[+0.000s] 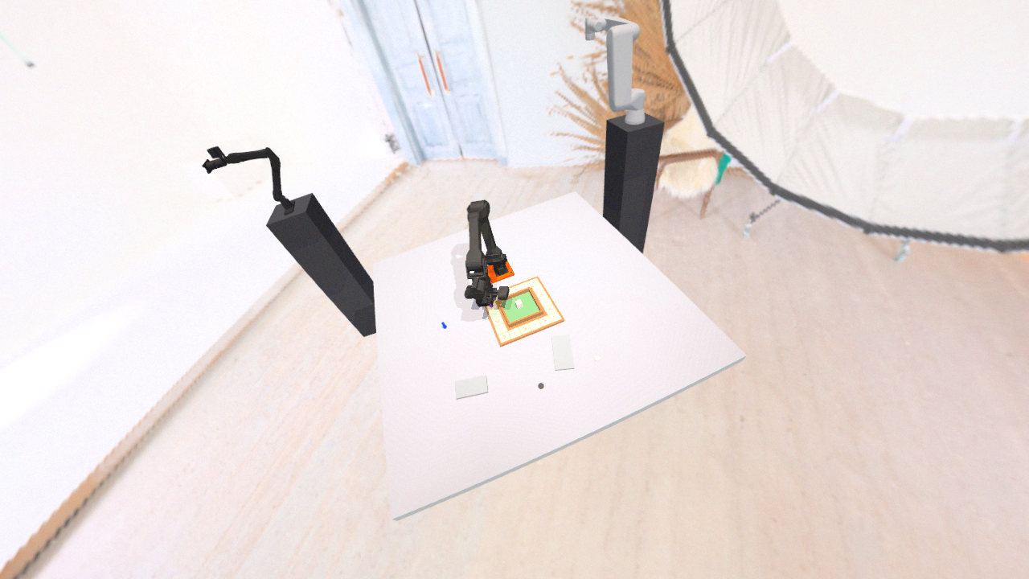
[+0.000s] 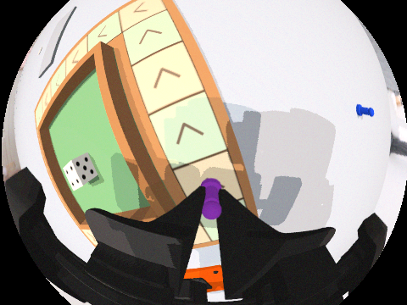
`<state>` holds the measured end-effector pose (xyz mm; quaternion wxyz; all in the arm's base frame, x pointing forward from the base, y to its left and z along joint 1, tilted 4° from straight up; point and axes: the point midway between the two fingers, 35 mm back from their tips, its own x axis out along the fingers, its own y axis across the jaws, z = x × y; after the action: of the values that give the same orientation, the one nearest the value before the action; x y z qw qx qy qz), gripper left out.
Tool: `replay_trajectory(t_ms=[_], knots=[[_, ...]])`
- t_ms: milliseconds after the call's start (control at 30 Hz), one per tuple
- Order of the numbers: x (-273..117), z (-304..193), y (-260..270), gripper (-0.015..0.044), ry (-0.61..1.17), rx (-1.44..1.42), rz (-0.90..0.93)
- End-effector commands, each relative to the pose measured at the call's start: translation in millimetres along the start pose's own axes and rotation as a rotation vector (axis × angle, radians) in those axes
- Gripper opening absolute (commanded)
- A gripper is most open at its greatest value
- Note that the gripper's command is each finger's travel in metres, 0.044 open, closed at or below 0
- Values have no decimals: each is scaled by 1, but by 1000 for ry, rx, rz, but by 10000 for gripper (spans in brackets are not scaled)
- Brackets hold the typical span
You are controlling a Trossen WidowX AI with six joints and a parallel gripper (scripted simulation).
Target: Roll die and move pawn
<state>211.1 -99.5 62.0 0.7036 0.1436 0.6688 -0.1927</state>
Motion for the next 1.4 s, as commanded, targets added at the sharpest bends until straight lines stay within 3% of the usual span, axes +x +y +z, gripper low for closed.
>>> replay_trajectory(t_ms=[0, 333, 467, 567, 733, 1067, 1367], knots=[[6, -1, 0, 0, 4, -5, 3], [-1, 0, 0, 262, 1, 0, 0], [-40, 1, 0, 368, 3, -4, 3], [-48, 0, 0, 440, 3, -5, 4], [-59, -7, 15, 440, 4, -70, 6], [-127, -84, 77, 440, 9, -506, 16], [-124, -80, 77, 440, 7, -495, 22]])
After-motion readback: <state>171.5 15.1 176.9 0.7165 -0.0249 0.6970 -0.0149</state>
